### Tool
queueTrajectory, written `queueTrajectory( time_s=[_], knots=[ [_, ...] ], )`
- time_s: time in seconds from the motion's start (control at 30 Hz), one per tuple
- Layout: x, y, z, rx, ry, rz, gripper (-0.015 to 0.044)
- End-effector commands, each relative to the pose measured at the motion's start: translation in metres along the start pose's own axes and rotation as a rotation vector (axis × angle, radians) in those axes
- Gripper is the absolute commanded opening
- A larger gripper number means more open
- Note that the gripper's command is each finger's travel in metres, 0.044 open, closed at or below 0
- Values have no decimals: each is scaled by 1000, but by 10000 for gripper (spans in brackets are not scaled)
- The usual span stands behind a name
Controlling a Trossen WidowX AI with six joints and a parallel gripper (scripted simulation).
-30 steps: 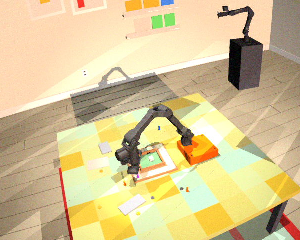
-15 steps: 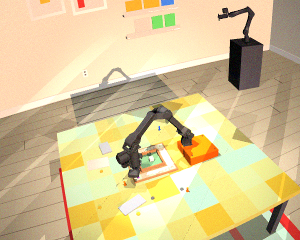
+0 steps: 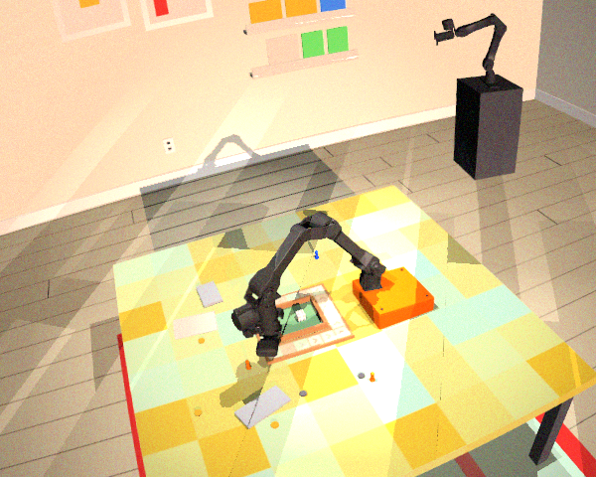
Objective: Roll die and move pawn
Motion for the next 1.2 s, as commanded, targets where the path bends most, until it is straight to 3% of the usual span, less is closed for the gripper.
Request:
queueTrajectory(
  time_s=[0.0, 0.27, 0.87, 1.17],
  knots=[
    [3, 1, 0, 1, 1, 6, 23],
    [-2, 0, 0, 1, 1, 6, 0],
    [-120, 5, -1, 1, 1, 7, 0],
    [-124, 12, -5, 1, 1, 8, 0]
  ],
)
Point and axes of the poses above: the point midway between the two fingers, 35 mm back from their tips, its own x axis out along the fingers, its own z axis across the jaws, y = z × x, the point moved 6 cm from there along -x, back along the fingers, and after that the axes turned 5 degrees about x, right-handed, at the moved point
